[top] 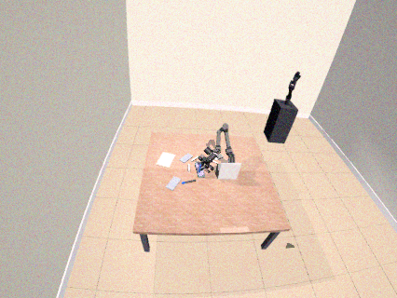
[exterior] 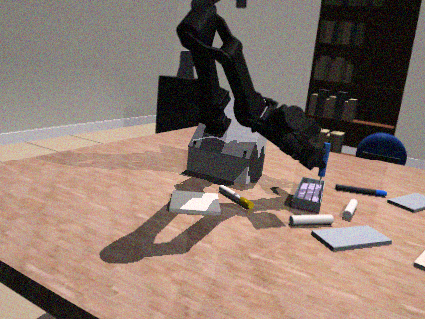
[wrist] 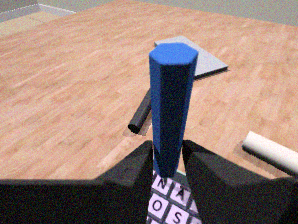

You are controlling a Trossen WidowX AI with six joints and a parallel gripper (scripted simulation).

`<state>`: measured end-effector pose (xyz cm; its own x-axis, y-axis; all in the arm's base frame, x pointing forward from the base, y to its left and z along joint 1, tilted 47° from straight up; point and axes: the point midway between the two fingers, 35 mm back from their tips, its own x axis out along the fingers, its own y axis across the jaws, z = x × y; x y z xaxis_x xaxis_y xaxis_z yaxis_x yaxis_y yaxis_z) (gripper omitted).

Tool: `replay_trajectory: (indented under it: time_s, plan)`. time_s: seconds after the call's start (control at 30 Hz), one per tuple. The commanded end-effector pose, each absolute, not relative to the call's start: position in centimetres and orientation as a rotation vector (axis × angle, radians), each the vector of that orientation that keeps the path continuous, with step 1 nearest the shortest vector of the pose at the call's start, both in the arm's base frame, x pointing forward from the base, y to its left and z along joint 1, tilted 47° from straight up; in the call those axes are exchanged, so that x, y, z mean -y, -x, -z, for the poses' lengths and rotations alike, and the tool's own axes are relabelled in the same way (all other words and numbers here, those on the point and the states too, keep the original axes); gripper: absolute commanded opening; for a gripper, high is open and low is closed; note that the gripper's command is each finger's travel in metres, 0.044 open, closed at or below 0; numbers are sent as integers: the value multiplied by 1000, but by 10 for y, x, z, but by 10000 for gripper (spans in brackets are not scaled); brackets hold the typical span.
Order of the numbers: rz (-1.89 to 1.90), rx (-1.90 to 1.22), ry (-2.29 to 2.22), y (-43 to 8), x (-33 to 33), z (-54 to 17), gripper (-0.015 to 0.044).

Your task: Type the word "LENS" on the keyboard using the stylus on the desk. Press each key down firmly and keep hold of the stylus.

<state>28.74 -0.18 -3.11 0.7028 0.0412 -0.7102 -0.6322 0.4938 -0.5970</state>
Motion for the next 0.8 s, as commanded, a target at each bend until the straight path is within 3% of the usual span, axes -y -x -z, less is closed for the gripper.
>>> replay_trajectory:
  time_s: [0.0, 0.77]
  plan:
    - [-459, -694, 982, -287, 3, 34, 81]
    - [-460, -694, 983, -287, 5, 37, 81]
